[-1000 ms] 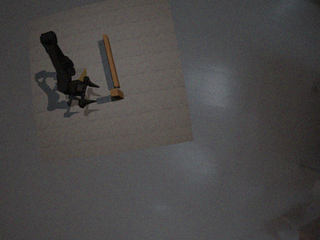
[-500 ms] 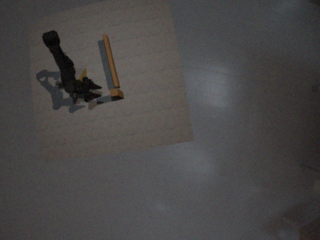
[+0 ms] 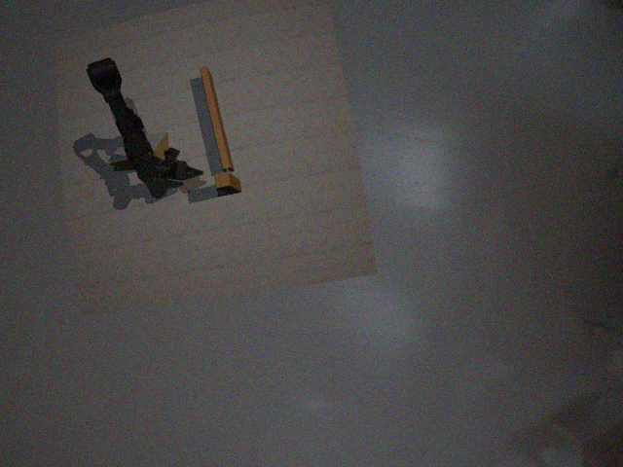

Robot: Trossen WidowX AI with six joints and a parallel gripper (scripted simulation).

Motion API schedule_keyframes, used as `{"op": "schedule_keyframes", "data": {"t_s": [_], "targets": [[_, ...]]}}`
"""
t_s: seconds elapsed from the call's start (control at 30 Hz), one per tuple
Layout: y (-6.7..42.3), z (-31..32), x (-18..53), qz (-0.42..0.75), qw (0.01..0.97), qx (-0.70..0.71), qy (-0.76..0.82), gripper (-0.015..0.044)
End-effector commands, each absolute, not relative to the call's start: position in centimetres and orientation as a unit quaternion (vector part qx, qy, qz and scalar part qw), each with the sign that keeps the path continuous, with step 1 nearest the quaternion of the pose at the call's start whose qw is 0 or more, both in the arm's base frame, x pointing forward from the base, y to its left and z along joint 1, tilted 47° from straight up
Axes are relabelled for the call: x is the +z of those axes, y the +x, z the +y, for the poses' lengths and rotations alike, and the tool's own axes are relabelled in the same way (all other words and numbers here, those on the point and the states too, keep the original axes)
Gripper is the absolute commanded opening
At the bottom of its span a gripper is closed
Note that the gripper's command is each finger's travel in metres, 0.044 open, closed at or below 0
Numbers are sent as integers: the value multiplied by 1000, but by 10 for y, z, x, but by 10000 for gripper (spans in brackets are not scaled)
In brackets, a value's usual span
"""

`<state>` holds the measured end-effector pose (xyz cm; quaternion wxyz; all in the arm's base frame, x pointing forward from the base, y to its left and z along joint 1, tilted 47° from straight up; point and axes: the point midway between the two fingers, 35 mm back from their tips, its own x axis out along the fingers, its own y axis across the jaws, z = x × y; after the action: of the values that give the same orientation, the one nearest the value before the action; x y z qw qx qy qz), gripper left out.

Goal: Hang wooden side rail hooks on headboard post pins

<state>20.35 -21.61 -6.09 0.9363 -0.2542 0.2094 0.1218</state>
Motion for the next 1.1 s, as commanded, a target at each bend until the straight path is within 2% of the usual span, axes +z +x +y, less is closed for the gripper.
{"op": "schedule_keyframes", "data": {"t_s": [0.0, 0.67, 1.07], "targets": [[202, -207, -64, 208, 928, 136, -276, 440], [203, -207, -64, 210, 929, 136, -272, 440], [222, -203, -62, 336, 937, 89, -30, 440]]}}
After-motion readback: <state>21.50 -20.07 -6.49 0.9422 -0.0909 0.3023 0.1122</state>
